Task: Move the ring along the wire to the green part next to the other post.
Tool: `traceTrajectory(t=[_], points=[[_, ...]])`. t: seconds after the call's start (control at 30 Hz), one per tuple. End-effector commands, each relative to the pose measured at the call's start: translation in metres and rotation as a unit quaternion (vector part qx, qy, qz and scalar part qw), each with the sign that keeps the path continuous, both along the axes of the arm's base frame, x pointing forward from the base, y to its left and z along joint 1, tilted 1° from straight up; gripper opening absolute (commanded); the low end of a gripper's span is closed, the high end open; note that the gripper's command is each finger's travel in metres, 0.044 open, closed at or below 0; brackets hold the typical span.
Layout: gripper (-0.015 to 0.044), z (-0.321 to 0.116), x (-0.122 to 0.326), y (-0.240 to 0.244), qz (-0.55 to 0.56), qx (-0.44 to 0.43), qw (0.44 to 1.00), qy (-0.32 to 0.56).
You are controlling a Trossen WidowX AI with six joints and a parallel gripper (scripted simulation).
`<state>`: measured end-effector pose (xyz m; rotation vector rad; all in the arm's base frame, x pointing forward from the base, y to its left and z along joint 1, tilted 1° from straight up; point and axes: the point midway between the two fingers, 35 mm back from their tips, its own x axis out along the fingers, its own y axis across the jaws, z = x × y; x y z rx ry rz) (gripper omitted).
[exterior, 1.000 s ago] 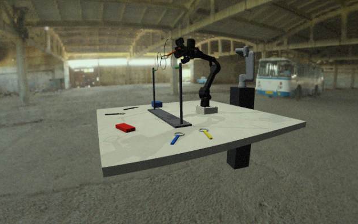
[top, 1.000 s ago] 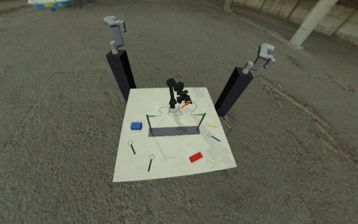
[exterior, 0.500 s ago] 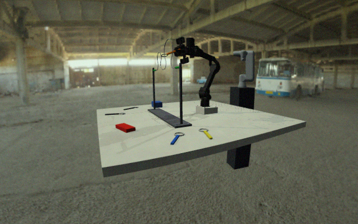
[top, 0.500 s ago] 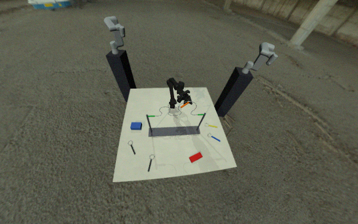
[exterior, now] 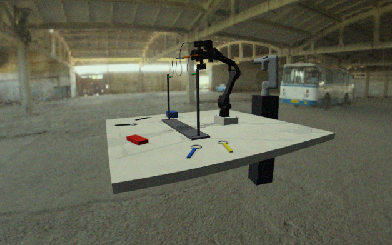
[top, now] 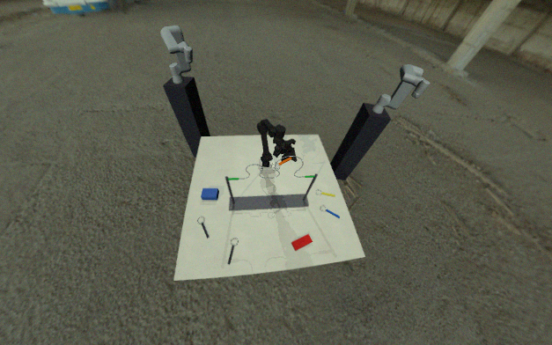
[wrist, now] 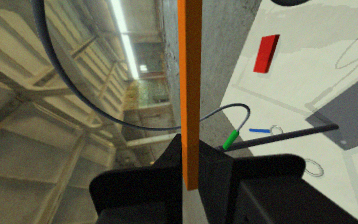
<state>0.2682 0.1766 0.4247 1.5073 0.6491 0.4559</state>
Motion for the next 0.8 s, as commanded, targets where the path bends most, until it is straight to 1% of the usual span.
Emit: traceTrajectory(t=[0.0,0.77], points=[[-0.0150,0.0008,0.0003,-0.0004,-0.002,-0.022,1.000,-0.007],[-0.0150,-0.0082,0.0005,-0.0014,0.000,-0.162,0.986,-0.034]])
